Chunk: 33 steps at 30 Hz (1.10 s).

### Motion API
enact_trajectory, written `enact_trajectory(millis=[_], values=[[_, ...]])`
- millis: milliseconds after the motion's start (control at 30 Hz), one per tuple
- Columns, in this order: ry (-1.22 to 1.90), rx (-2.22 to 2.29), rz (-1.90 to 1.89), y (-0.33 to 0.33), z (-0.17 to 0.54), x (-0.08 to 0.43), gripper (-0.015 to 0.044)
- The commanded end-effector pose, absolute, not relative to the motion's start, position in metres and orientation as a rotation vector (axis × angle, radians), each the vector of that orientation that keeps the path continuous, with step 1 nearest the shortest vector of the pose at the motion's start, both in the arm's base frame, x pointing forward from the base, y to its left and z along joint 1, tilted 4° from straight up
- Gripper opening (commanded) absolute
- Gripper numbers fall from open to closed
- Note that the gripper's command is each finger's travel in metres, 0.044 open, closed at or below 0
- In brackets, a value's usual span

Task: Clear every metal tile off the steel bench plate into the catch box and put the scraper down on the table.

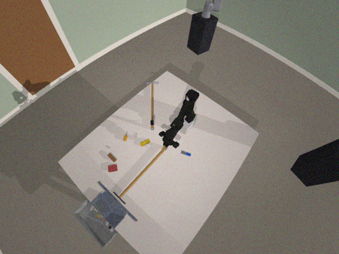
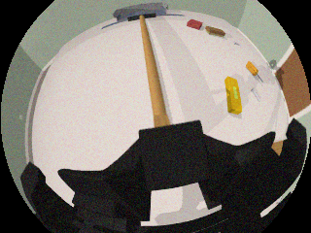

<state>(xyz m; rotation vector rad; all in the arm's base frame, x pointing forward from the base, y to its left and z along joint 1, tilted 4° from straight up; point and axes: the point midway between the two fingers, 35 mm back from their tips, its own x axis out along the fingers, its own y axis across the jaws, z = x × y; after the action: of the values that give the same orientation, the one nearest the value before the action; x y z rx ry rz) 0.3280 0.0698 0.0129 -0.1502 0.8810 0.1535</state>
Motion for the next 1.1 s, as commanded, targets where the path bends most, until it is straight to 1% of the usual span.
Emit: enact_trajectory(millis=[0,1067], values=[[0.871,-0.145,0.148,0.0677,0.0134,0.3209,0.0],[0.882,-0.15,0.154,0.0677,0.0111,0.3188,0.0]])
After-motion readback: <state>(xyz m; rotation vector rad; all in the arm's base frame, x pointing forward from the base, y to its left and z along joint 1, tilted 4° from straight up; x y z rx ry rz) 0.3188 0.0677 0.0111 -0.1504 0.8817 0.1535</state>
